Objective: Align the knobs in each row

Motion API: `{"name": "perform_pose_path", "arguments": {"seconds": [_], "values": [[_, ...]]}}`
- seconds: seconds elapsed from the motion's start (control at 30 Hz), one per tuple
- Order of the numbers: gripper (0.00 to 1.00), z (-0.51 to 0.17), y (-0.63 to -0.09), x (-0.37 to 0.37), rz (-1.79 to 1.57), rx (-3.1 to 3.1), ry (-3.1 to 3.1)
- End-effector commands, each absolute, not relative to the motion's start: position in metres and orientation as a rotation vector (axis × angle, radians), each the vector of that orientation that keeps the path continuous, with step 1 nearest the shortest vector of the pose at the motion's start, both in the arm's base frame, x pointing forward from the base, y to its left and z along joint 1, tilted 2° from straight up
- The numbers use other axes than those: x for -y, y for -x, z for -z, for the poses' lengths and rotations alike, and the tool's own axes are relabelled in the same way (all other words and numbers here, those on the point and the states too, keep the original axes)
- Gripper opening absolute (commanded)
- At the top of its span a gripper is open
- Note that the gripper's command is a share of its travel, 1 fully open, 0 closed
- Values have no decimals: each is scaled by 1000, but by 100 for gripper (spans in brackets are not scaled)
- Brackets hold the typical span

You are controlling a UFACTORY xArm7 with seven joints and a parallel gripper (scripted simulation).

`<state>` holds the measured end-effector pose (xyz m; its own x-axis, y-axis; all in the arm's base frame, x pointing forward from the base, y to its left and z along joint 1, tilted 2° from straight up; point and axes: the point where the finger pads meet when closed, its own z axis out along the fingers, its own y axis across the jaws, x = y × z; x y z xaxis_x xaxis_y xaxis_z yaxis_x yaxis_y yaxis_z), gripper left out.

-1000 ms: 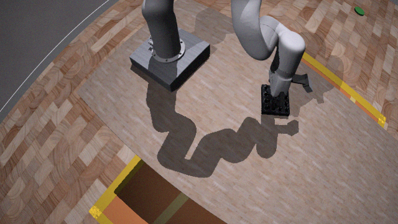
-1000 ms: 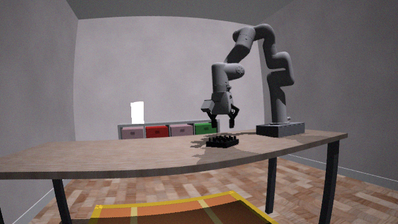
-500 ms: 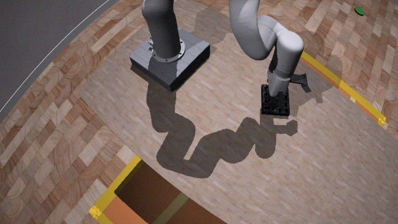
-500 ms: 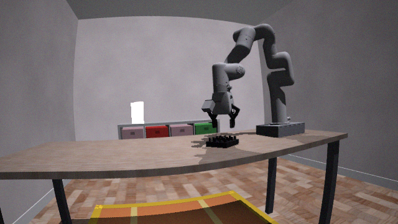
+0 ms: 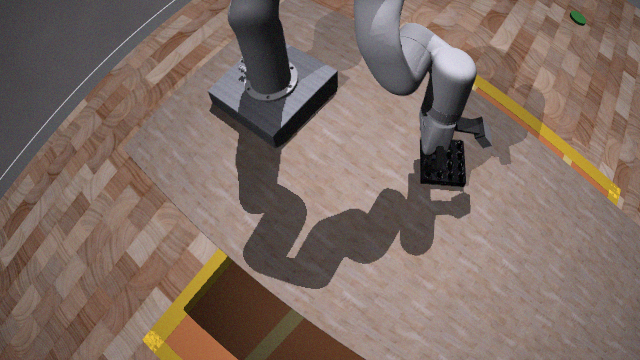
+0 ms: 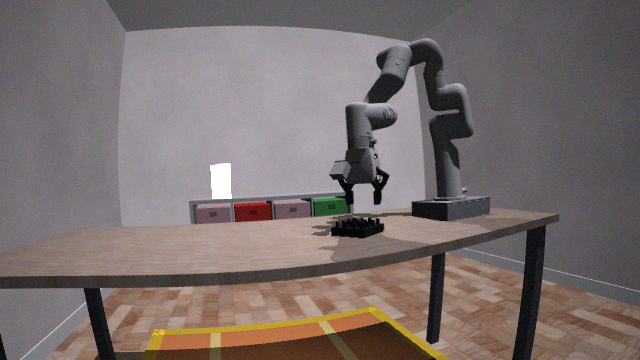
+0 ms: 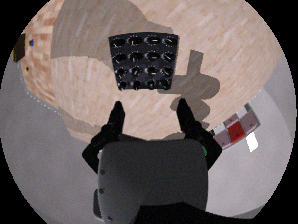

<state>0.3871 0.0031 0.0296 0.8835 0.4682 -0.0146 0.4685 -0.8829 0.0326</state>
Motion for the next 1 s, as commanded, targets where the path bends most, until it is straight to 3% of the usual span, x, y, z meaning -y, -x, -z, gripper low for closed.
{"name": "perform_pose_path", "arguments": {"seconds": [0.0, 0.97], "values": [[100, -31, -380, 1, 3, -750, -3013], [100, -32, -367, 7, 3, -750, -3013]]}}
